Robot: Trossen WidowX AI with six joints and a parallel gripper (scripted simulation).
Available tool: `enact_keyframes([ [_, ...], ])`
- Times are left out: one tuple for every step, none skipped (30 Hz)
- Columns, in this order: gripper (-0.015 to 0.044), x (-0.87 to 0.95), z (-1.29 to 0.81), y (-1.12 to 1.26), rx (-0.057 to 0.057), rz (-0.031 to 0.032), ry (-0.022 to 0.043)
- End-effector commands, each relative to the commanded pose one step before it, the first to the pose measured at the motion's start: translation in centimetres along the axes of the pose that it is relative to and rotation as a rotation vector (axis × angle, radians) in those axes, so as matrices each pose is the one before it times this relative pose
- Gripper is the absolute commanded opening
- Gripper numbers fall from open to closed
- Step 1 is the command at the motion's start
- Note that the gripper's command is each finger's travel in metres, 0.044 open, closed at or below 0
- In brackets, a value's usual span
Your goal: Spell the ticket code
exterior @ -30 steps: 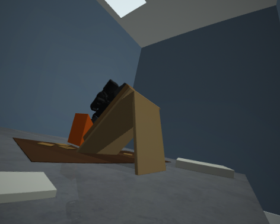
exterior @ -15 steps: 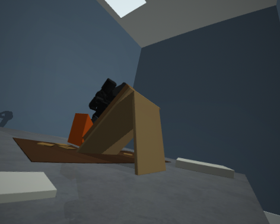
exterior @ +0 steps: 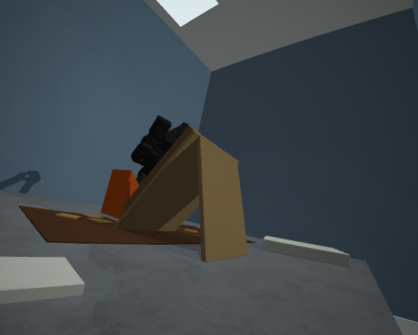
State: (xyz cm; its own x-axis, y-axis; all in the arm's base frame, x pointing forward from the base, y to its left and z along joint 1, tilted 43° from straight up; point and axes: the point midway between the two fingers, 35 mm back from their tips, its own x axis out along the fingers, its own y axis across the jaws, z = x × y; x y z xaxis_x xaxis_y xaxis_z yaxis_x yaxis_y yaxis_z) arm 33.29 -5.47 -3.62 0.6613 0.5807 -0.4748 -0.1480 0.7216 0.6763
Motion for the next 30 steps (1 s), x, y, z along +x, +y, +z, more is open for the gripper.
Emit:
enact_keyframes([
  [0.0295, -0.301, 0.075, 0.117, -0.0078, 0.0044, -0.00237],
  [0.0295, -0.044, -0.004, -0.005, 0.0, -0.00003, 0.00002],
  [0.0295, -0.044, -0.004, -0.004, 0.0, -0.00003, 0.00002],
  [0.0295, -0.043, -0.003, -0.003, 0.0, -0.00003, 0.00002],
  [0.0295, -0.042, -0.002, -0.003, 0.0, -0.00003, 0.00002],
  [0.0295, -0.041, -0.002, -0.002, 0.0, -0.00003, 0.00002],
  [0.0295, -0.041, -0.001, -0.001, 0.0, -0.00003, 0.00002],
  [0.0295, -0.039, -0.001, 0.0, 0.0, -0.00002, 0.00002],
  [0.0295, -0.038, 0.0, 0.001, 0.0, -0.00002, 0.00002],
  [0.0295, -0.037, 0.0, 0.001, 0.0, -0.00002, 0.00002],
  [0.0295, -0.036, 0.001, 0.002, 0.0, -0.00002, 0.00002],
  [0.0295, -0.035, 0.002, 0.003, 0.0, -0.00002, 0.00002],
  [0.0295, -0.034, 0.002, 0.004, 0.0, -0.00002, 0.00002],
  [0.0295, -0.033, 0.003, 0.004, 0.0, -0.00002, 0.00002],
  [0.0295, -0.031, 0.003, 0.005, 0.0, -0.00002, 0.00002],
  [0.0295, -0.03, 0.004, 0.006, 0.0, -0.00002, 0.00001],
  [0.0295, -0.029, 0.004, 0.007, 0.0, -0.00001, 0.00001],
  [0.0295, -0.028, 0.005, 0.007, 0.0, -0.00001, 0.00001],
  [0.0295, -0.027, 0.005, 0.008, 0.0, -0.00001, 0.00001],
  [0.0295, -0.026, 0.006, 0.009, 0.0, -0.00001, 0.00001],
  [0.0295, -0.024, 0.007, 0.009, 0.0, -0.00001, 0.00001],
  [0.0295, -0.023, 0.007, 0.01, 0.0, -0.00001, 0.00001],
  [0.0295, -0.022, 0.008, 0.01, 0.0, -0.00001, 0.00001],
  [0.0295, -0.021, 0.008, 0.011, 0.0, -0.00001, 0.00001],
  [0.0295, -0.021, 0.008, 0.011, 0.0, -0.00001, 0.00001],
  [0.0295, -0.02, 0.009, 0.012, 0.0, -0.00001, 0.00001],
  [0.0295, -0.019, 0.009, 0.012, 0.0, -0.00001, 0.00001],
  [0.0295, -0.018, 0.009, 0.013, 0.0, -0.00001, 0.00001],
  [0.0295, -0.017, 0.01, 0.013, 0.0, 0.0, 0.00001],
  [0.0295, -0.017, 0.01, 0.014, 0.0, 0.0, 0.00001],
])
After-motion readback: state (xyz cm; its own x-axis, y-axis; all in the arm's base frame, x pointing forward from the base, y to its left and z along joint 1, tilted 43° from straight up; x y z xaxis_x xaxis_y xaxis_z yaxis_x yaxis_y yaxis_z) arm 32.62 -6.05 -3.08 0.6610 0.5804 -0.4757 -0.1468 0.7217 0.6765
